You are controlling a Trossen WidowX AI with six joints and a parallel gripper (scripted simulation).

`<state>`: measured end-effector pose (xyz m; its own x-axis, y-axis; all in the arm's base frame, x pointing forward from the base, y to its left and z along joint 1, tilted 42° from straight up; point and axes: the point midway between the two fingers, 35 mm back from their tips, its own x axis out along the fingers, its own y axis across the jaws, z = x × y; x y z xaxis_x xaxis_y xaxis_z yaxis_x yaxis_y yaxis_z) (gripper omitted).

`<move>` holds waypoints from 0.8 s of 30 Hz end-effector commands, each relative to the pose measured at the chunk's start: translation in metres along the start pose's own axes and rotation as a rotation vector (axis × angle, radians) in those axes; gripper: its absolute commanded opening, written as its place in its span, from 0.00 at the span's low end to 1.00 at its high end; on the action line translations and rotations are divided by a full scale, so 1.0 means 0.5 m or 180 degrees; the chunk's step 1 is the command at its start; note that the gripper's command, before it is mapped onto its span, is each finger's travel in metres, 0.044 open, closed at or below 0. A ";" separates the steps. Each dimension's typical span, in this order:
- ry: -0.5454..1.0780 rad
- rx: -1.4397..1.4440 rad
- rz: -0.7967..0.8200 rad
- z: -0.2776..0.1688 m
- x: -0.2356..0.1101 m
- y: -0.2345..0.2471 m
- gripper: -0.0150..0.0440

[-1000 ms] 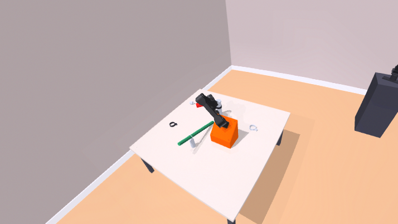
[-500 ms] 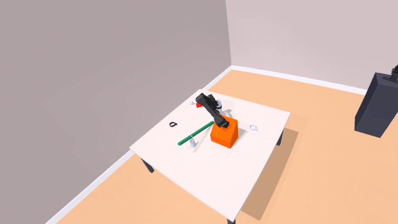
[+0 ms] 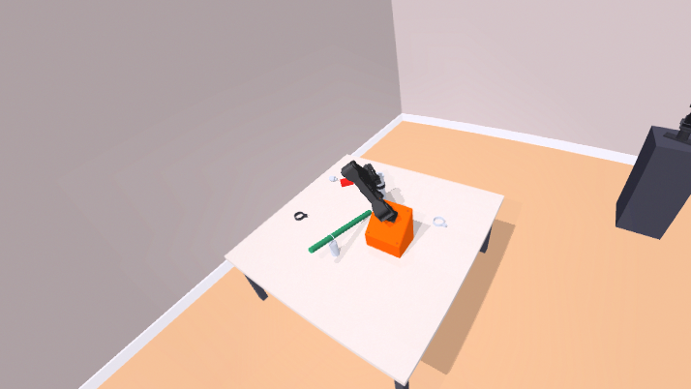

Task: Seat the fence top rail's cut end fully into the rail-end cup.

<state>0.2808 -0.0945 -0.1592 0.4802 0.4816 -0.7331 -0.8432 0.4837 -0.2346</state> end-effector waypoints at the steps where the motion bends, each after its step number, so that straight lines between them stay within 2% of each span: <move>1: -0.0045 -0.0095 -0.0002 -0.002 -0.004 0.006 0.25; 24: -0.0329 -0.0595 0.0002 -0.007 -0.021 0.035 0.25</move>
<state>0.2627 -0.0927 -0.1576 0.4927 0.5521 -0.6727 -0.8687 0.3576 -0.3428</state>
